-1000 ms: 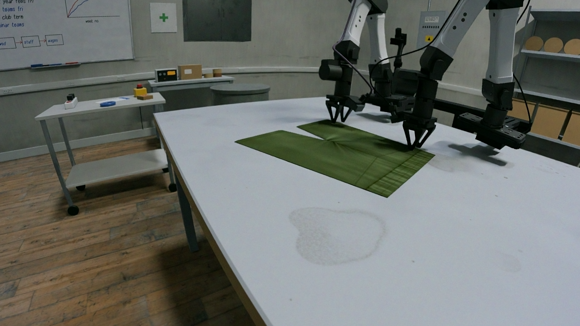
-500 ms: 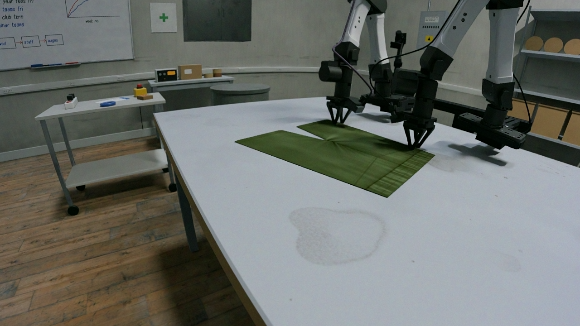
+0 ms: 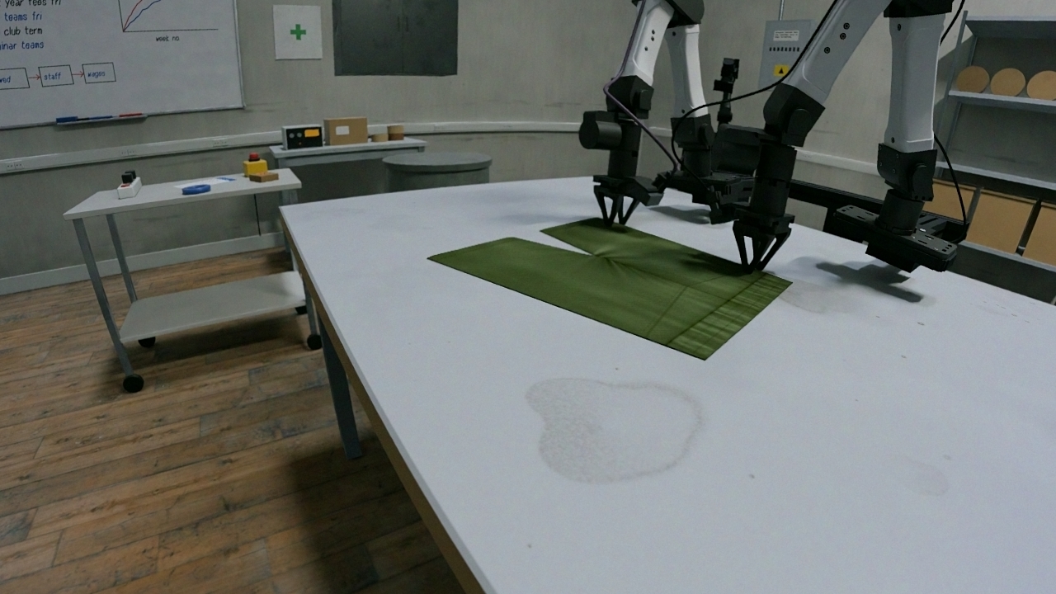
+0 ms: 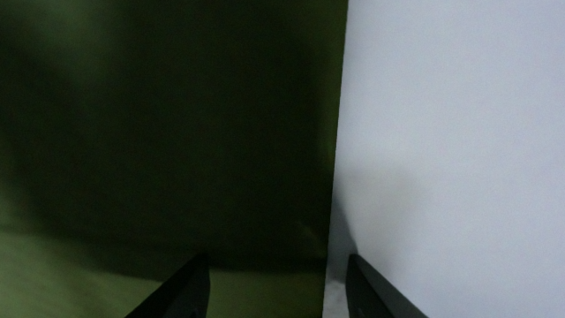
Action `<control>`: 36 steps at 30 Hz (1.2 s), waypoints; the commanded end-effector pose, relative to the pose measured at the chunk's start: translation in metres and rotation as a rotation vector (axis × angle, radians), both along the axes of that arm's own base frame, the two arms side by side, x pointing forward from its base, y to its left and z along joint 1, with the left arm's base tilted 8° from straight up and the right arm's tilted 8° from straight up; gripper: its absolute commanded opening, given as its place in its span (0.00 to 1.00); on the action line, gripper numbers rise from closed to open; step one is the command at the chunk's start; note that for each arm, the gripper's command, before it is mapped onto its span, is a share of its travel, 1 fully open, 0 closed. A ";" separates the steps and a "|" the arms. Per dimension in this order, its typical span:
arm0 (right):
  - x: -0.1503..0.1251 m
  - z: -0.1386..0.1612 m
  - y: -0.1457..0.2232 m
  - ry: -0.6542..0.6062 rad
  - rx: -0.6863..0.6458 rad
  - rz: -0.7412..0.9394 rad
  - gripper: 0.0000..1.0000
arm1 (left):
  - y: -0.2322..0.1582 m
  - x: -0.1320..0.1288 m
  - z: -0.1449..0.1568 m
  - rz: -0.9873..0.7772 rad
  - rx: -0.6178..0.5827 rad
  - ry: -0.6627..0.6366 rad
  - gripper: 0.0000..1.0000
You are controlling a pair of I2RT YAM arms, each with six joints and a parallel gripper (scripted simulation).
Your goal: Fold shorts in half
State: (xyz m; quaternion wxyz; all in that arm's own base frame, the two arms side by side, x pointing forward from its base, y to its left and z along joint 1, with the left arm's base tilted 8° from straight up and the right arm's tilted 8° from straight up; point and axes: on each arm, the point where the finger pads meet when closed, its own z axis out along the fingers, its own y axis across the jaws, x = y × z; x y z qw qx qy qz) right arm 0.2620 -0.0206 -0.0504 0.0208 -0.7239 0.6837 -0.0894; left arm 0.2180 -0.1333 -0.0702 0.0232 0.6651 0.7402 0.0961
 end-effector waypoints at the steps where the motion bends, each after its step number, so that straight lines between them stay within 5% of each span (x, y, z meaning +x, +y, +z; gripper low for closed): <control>1: 0.024 0.001 0.004 -0.070 0.011 0.010 0.46 | 0.004 0.014 -0.004 0.008 0.017 -0.043 0.46; 2: 0.024 0.000 0.004 -0.069 0.011 0.009 0.36 | 0.005 0.013 -0.004 0.010 0.019 -0.040 0.36; 8: 0.007 -0.008 0.003 -0.027 0.004 0.007 0.36 | 0.005 0.015 -0.004 0.011 0.020 -0.045 0.36; 11: 0.022 -0.006 0.004 -0.121 0.014 0.019 0.36 | 0.012 0.018 -0.006 0.035 0.048 -0.099 0.36; 26: 0.022 -0.006 0.005 -0.077 0.014 0.010 0.36 | 0.011 0.019 -0.007 0.013 0.041 -0.074 0.36; 27: 0.014 -0.009 0.005 -0.060 0.014 0.009 0.25 | 0.011 0.019 -0.007 0.013 0.041 -0.074 0.25; 33: 0.012 -0.011 0.004 -0.054 0.014 0.008 0.25 | 0.011 0.019 -0.007 0.013 0.041 -0.074 0.25; 34: 0.024 -0.009 0.003 -0.152 0.021 0.022 0.25 | 0.016 0.026 -0.007 0.043 0.058 -0.144 0.25; 36: 0.014 -0.011 0.002 -0.093 0.016 0.011 0.25 | 0.011 0.030 -0.004 0.031 0.062 -0.197 0.25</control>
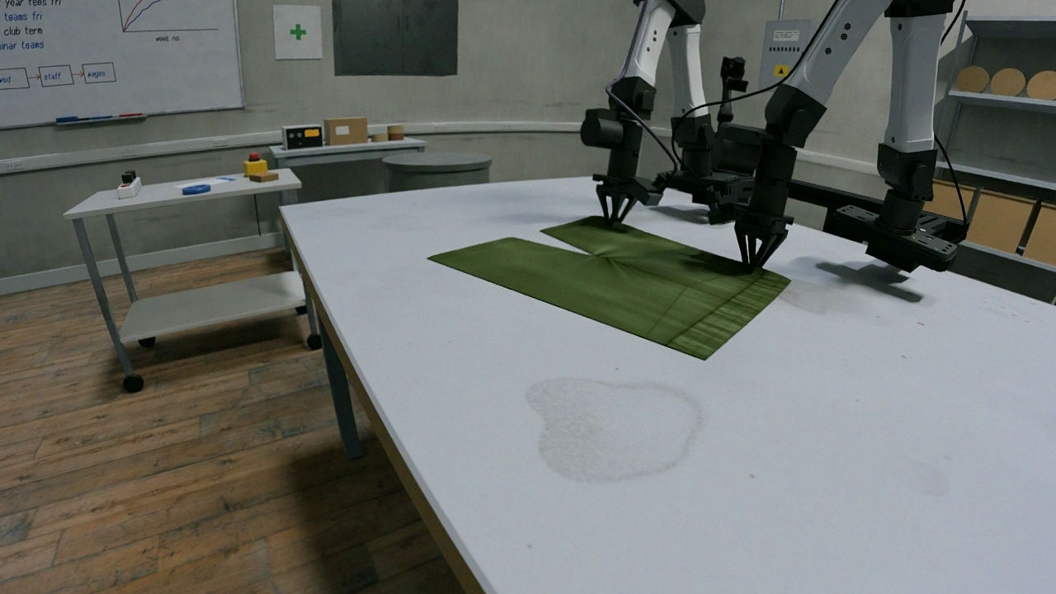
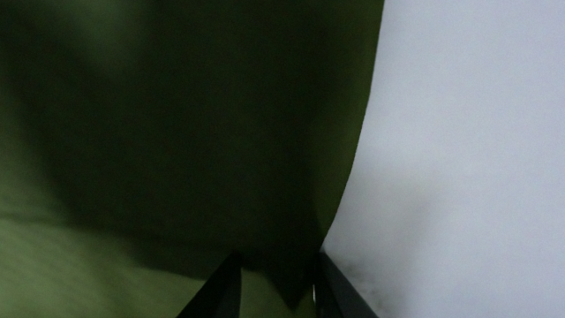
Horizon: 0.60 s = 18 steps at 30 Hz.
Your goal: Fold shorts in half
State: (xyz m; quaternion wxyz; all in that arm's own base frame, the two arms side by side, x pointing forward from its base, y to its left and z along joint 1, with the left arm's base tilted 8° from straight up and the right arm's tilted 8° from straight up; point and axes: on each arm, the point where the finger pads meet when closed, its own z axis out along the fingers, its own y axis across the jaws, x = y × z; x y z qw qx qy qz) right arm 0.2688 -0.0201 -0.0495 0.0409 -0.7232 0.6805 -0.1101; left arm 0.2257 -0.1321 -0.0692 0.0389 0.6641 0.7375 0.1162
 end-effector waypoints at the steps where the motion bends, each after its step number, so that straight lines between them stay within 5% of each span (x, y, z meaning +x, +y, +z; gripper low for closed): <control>1: 0.007 -0.012 0.002 -0.035 0.016 0.005 0.25 | 0.013 0.017 -0.008 0.030 0.051 -0.103 0.25; 13: 0.007 -0.015 0.002 -0.024 0.017 0.004 0.25 | 0.018 0.015 -0.011 0.024 0.054 -0.072 0.25; 14: 0.007 -0.015 0.002 -0.025 0.017 0.003 0.15 | 0.018 0.015 -0.011 0.024 0.054 -0.072 0.15; 18: 0.007 -0.015 0.002 -0.025 0.017 0.003 0.15 | 0.017 0.016 -0.011 0.024 0.052 -0.074 0.15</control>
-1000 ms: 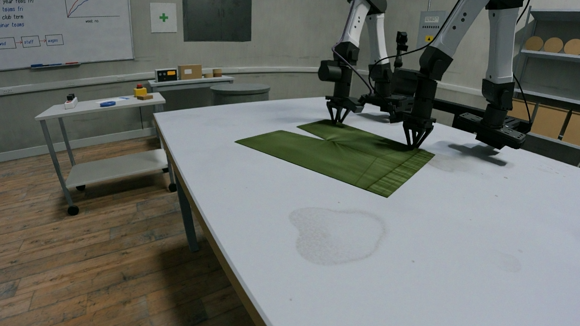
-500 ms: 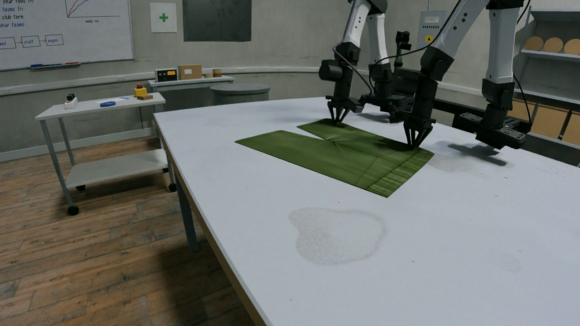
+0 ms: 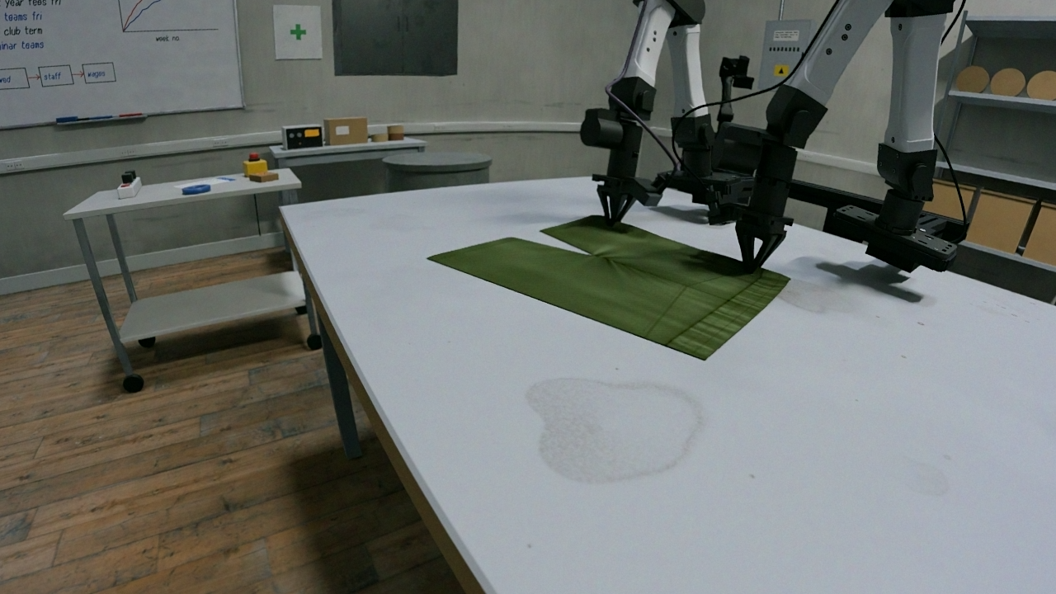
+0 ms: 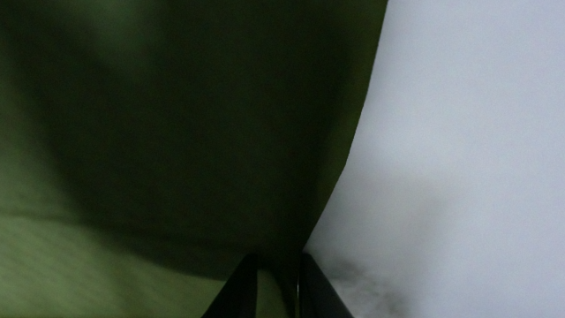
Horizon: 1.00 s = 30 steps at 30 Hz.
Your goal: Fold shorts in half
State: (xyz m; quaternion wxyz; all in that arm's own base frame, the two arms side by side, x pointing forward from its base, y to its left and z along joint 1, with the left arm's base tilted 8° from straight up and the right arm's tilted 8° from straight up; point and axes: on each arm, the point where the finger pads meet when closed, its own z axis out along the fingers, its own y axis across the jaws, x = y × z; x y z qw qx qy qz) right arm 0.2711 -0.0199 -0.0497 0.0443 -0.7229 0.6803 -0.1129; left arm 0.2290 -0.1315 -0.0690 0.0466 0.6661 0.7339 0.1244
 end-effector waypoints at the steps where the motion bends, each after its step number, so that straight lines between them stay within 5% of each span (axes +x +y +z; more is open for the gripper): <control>1: 0.005 -0.014 0.002 -0.016 0.016 0.003 0.15 | 0.017 0.012 -0.011 0.033 0.050 -0.051 0.15; 6: 0.003 -0.019 0.003 -0.002 0.026 0.009 0.15 | 0.023 0.008 -0.014 0.039 0.066 -0.031 0.15; 8: 0.022 -0.010 0.002 -0.046 0.019 0.002 0.15 | 0.021 0.011 -0.014 0.035 0.059 -0.039 0.15; 20: 0.007 -0.019 0.002 -0.004 0.020 0.002 0.15 | 0.023 0.013 -0.015 0.039 0.061 -0.036 0.15; 21: 0.007 -0.019 0.002 -0.004 0.020 0.002 0.04 | 0.019 0.018 -0.013 0.035 0.053 -0.047 0.04; 30: 0.011 -0.018 0.002 -0.011 0.022 -0.001 0.04 | 0.020 0.021 -0.013 0.046 0.051 -0.048 0.04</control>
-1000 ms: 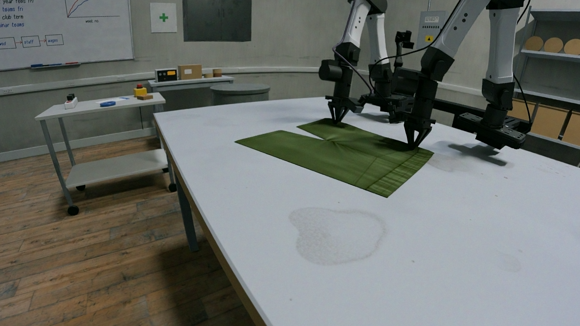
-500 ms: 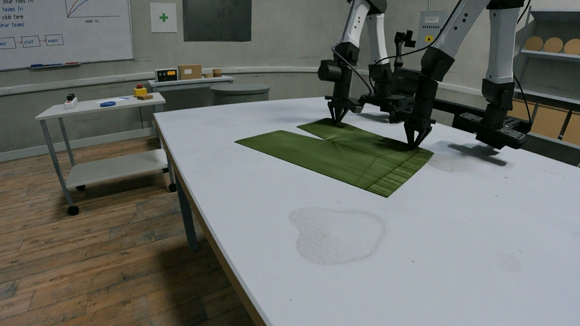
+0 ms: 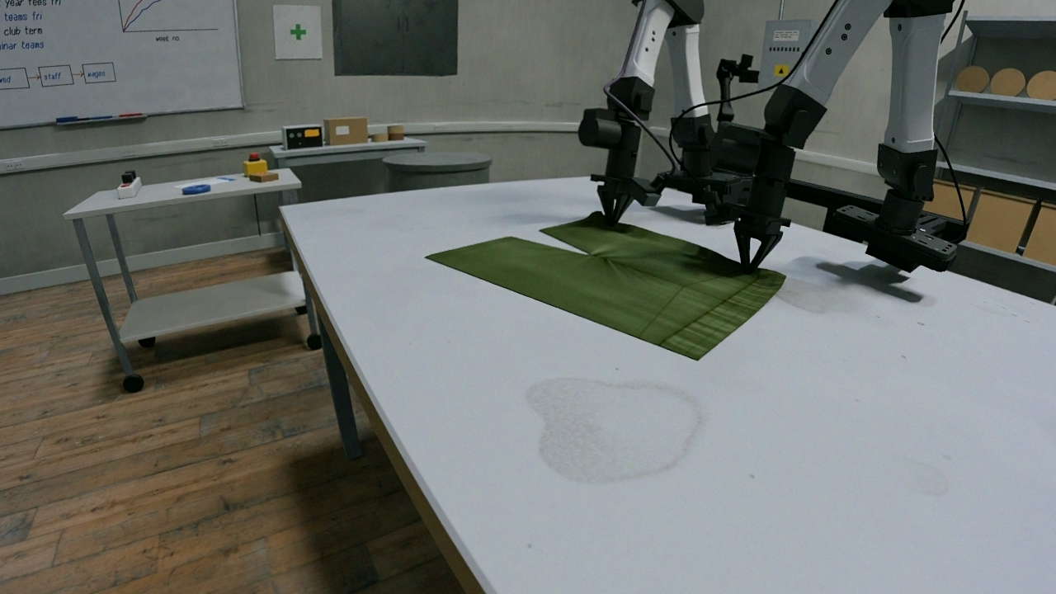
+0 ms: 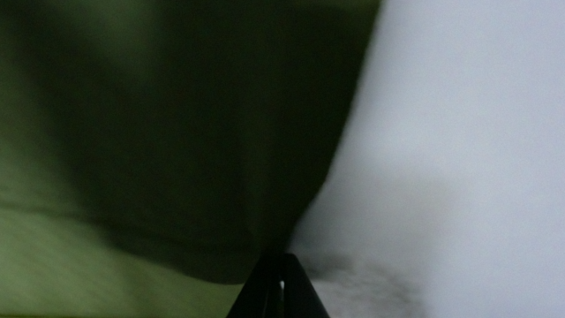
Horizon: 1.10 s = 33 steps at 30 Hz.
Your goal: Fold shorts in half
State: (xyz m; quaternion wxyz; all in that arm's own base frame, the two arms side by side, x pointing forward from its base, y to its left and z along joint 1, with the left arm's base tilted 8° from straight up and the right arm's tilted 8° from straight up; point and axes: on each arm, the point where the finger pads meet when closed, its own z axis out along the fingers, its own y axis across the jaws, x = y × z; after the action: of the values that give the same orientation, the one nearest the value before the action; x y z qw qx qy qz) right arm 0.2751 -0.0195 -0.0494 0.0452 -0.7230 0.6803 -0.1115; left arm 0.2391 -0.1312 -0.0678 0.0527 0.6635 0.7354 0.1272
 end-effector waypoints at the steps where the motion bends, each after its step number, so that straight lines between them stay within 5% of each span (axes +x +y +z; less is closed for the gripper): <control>1: 0.021 -0.011 0.002 -0.046 0.018 -0.002 0.04 | 0.022 0.008 -0.016 0.042 0.060 -0.029 0.04; 21: 0.010 -0.018 0.002 -0.010 0.019 -0.001 0.00 | 0.026 0.004 -0.019 0.043 0.068 -0.018 0.00; 33: 0.034 0.027 0.003 -0.056 0.000 -0.003 0.00 | 0.013 0.030 0.023 0.034 0.029 -0.053 0.00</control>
State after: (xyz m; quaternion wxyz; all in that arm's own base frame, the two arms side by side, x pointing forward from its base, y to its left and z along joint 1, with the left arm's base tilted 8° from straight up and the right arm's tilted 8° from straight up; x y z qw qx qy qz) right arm 0.2858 -0.0141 -0.0448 0.0437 -0.7262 0.6789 -0.0990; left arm 0.2594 -0.1241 -0.0610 0.0599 0.6507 0.7449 0.1344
